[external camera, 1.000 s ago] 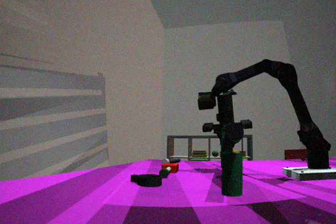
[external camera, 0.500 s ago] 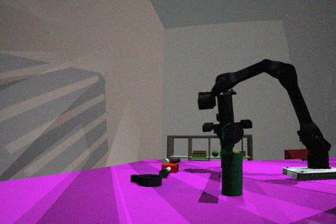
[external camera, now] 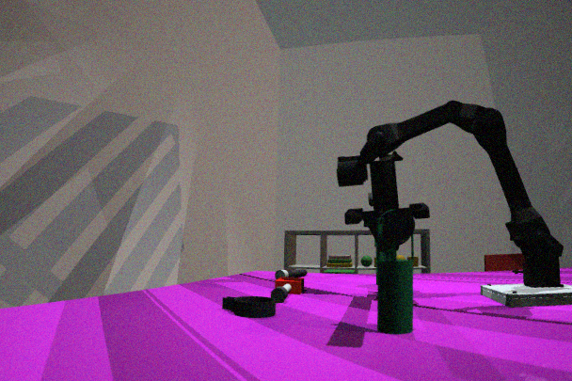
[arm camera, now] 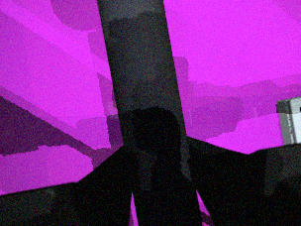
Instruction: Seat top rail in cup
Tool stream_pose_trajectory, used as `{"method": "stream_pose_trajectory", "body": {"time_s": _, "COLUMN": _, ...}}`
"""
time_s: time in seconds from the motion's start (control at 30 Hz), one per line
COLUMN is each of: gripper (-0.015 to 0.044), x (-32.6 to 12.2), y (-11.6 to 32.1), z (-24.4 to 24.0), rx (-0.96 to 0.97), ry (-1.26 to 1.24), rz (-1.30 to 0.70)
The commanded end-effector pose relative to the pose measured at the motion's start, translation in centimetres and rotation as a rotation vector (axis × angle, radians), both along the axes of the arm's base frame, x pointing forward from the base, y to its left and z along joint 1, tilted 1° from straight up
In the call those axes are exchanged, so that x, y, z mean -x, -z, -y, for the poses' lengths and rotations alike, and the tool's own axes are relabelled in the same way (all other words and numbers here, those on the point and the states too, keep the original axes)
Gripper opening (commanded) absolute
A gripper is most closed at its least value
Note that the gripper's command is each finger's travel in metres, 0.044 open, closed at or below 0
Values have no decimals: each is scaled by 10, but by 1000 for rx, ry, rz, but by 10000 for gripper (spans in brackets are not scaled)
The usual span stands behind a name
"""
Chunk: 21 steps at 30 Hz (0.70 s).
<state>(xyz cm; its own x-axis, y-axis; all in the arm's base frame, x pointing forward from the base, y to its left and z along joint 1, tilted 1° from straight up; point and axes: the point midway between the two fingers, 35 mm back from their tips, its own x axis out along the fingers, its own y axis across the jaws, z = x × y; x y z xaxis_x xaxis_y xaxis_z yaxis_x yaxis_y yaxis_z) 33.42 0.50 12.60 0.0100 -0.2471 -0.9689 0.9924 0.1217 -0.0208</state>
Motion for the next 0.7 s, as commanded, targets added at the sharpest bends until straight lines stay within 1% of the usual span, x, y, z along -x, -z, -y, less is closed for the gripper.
{"method": "stream_pose_trajectory", "body": {"time_s": 0.0, "gripper": 0, "x": 0, "y": 0, "z": 1, "rx": 0, "ry": 0, "rz": 1}}
{"method": "stream_pose_trajectory", "body": {"time_s": 0.67, "gripper": 0, "x": -2, "y": 0, "z": 12, "rx": 1, "ry": 0, "rz": 1}}
